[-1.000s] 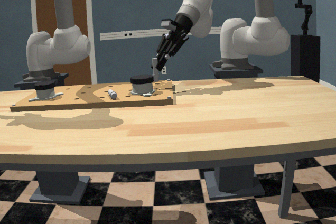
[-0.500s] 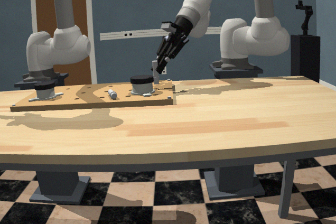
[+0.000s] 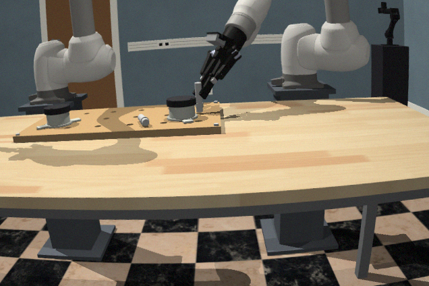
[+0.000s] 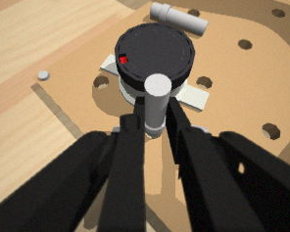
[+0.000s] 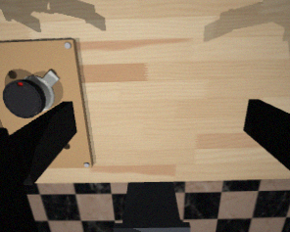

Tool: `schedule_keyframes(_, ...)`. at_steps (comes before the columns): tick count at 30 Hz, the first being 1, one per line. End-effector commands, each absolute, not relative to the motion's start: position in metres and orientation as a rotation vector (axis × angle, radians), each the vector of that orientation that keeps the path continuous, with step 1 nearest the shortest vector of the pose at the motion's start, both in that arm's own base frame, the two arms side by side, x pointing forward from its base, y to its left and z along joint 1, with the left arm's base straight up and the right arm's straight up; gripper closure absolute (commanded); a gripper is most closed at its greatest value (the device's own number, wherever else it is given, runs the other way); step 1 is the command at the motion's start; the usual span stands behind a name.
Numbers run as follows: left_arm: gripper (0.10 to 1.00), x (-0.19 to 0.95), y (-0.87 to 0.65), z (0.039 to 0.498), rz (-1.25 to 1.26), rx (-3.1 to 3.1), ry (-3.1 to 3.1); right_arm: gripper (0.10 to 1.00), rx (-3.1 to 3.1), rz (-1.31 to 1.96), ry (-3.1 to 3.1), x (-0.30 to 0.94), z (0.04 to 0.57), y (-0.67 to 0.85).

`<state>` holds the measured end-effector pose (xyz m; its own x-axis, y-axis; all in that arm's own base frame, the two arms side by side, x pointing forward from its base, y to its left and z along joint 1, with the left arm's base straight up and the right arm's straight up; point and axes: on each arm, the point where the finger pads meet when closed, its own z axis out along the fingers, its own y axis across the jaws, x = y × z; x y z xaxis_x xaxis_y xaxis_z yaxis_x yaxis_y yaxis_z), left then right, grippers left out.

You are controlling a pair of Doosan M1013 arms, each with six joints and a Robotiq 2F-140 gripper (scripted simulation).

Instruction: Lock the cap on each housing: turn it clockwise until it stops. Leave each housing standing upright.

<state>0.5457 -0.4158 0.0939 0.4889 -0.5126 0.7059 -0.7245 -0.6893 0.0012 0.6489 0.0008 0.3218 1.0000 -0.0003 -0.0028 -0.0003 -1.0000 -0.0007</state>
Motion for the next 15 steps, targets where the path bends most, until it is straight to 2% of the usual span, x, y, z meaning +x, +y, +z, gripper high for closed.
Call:
schedule_keyframes(1, 0.999, 0.5456, -0.4165, 0.0900, 1.032, 2.437, -1.036, 0.098, -3.141, 0.003, 0.001, 0.6491, 0.3225, 0.0009)
schedule_keyframes(15, 0.999, 0.5458, -0.4164, 0.0909, 1.030, 2.439, -1.037, 0.098, -3.141, 0.003, 0.001, 0.6491, 0.3225, 0.0009)
